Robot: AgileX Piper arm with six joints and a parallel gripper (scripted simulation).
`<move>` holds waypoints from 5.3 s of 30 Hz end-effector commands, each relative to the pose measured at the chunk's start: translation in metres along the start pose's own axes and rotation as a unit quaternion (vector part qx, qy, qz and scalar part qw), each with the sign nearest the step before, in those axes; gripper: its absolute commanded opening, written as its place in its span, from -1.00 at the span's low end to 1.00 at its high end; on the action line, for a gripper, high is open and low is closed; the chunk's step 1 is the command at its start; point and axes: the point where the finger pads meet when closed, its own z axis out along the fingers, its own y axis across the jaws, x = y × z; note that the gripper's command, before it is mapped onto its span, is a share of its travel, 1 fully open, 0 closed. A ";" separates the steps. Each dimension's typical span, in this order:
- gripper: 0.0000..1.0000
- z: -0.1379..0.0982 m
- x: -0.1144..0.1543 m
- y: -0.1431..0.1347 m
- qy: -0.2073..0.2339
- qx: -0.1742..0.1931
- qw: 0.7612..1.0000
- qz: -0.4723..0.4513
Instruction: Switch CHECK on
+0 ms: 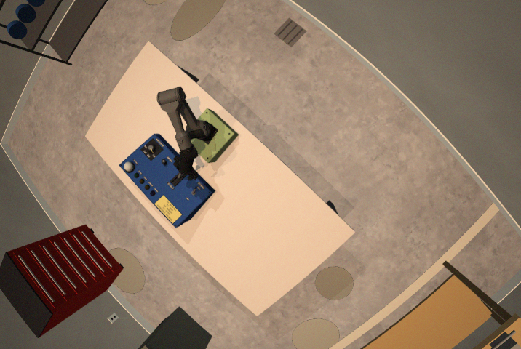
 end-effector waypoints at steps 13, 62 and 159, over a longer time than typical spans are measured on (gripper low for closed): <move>1.00 -0.004 -0.032 -0.016 0.046 -0.034 0.998 -0.003; 1.00 0.010 0.013 -0.194 -0.053 0.029 0.995 -0.081; 1.00 -0.013 0.012 -0.202 -0.057 0.044 0.994 -0.084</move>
